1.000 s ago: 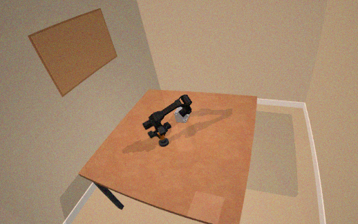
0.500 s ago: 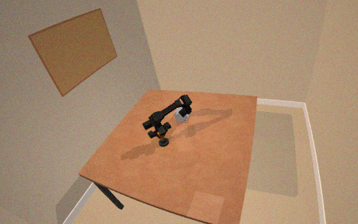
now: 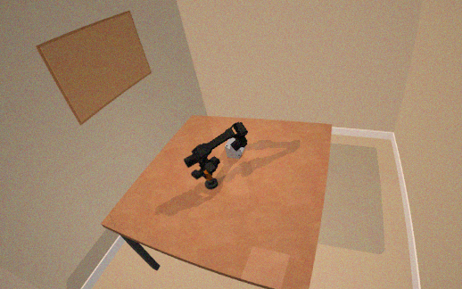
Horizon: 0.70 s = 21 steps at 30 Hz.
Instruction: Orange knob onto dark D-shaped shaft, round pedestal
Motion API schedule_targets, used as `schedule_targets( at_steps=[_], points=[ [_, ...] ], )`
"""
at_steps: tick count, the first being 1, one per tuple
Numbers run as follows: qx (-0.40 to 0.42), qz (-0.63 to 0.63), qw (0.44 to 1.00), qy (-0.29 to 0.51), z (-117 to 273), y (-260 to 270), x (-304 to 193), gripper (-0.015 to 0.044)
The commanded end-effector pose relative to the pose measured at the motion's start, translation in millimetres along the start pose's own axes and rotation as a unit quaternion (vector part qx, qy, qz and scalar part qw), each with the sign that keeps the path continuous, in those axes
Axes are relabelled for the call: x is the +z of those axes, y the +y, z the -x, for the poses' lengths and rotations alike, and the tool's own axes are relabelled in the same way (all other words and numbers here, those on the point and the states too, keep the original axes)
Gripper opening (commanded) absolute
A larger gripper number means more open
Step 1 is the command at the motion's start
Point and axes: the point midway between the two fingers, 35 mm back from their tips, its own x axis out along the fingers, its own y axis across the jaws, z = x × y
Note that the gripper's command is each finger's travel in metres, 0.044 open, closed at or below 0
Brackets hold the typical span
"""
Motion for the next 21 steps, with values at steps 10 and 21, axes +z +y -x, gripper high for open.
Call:
schedule_targets(
  at_steps=[10, 21],
  points=[
    [-0.001, 0.011, 1.0, -0.001, -4.1, 0.5, -2.3, 0.0],
    [-0.001, 0.011, 1.0, -0.001, -1.3, -0.2, -0.5, 0.0]
  ],
)
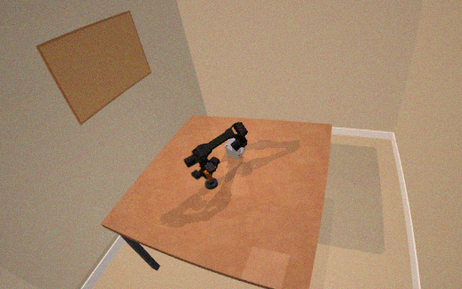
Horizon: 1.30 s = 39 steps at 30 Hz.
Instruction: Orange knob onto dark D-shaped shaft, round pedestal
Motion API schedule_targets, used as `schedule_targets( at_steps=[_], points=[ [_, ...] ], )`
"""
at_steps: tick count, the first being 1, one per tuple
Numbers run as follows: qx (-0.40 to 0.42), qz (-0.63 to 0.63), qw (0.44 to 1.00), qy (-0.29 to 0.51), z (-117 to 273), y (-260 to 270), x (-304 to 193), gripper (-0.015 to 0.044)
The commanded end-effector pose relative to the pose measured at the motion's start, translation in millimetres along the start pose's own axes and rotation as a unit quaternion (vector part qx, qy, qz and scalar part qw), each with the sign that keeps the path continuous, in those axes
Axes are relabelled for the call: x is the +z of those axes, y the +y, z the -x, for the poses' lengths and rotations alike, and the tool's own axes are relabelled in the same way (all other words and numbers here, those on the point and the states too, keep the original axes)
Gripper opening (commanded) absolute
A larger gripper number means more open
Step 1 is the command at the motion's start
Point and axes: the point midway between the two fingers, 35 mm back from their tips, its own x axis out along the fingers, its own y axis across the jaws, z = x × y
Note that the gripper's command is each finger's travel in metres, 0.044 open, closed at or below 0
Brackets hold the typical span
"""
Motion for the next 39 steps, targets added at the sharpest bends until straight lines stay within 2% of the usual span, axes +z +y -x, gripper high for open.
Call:
schedule_targets(
  at_steps=[1, 6, 12, 39],
  points=[
    [-0.001, 0.003, 1.0, -0.001, 2.6, -1.3, 2.1, 0.0],
    [-0.001, 0.016, 1.0, -0.001, 4.5, -1.5, 3.3, 0.0],
    [-0.001, 0.108, 0.994, -0.001, 4.5, -1.8, 1.9, 0.0],
    [-0.001, 0.108, 0.994, -0.001, 0.7, -1.3, 2.3, 0.0]
  ],
)
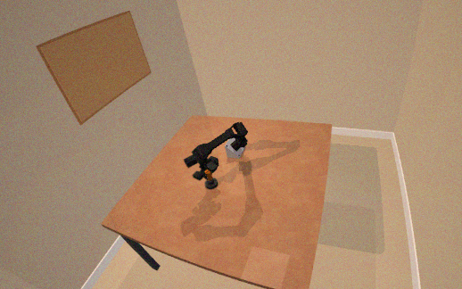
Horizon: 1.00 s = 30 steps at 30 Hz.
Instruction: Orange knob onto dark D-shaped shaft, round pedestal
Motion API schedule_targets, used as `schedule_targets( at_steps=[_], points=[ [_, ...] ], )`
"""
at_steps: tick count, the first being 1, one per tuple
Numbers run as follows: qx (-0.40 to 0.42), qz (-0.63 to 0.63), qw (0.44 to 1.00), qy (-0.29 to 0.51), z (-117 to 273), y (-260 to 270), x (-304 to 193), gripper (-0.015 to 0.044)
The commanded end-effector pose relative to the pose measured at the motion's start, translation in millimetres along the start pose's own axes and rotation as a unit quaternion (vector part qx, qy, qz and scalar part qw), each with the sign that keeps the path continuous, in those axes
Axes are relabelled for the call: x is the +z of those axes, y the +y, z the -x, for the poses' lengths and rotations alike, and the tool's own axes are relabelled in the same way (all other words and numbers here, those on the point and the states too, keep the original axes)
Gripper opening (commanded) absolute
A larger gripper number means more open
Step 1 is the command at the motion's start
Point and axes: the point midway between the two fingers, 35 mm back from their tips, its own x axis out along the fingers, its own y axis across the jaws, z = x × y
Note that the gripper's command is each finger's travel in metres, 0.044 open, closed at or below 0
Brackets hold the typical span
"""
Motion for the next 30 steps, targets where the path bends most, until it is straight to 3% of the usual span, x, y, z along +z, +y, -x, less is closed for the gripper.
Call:
schedule_targets(
  at_steps=[1, 7, 13, 30],
  points=[
    [-0.001, 0.003, 1.0, -0.001, 1.9, -1.3, 1.6, 0.0],
    [-0.001, 0.016, 1.0, -0.001, 4.5, -1.3, 2.2, 0.0],
    [-0.001, 0.107, 0.994, -0.001, 4.8, -1.3, 0.2, 0.0],
    [-0.001, 0.107, 0.994, -0.001, -0.2, -1.0, 0.8, 0.0]
  ],
)
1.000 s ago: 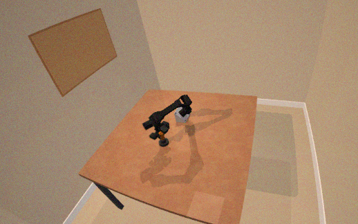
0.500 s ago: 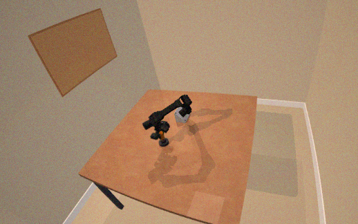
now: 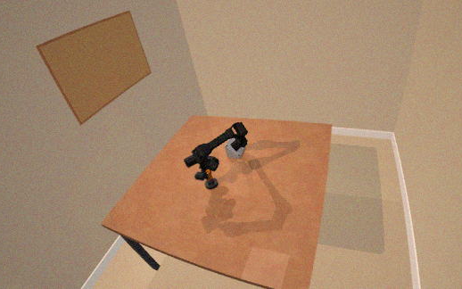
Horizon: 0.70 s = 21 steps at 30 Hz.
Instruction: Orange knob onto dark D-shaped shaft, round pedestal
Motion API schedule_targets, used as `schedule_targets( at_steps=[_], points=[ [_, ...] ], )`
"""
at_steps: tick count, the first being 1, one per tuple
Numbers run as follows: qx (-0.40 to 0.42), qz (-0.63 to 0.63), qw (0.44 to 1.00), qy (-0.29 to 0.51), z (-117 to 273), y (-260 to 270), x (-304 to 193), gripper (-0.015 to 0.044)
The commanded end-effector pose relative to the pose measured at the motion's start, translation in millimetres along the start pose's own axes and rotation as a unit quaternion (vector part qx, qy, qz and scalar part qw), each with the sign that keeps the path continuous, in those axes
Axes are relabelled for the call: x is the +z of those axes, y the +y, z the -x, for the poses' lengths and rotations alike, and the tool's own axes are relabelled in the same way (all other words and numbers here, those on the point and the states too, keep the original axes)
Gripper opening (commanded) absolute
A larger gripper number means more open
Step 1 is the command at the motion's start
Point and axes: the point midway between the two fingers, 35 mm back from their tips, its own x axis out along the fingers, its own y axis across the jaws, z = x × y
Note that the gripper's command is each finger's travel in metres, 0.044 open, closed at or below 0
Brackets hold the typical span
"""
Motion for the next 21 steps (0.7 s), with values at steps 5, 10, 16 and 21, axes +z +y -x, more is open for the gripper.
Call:
schedule_targets(
  at_steps=[5, 10, 16, 21],
  points=[
    [-0.002, 0.003, 1.0, 0.0, -0.8, -1.2, 0.7, 0.0],
    [-0.002, 0.003, 1.0, 0.0, -1.2, -1.3, 0.8, 0.0],
    [-0.002, 0.003, 1.0, 0.0, 3.3, -1.2, 1.0, 0.0],
    [-0.002, 0.046, 0.999, 0.0, 4.1, -1.1, 0.8, 0.0]
  ],
)
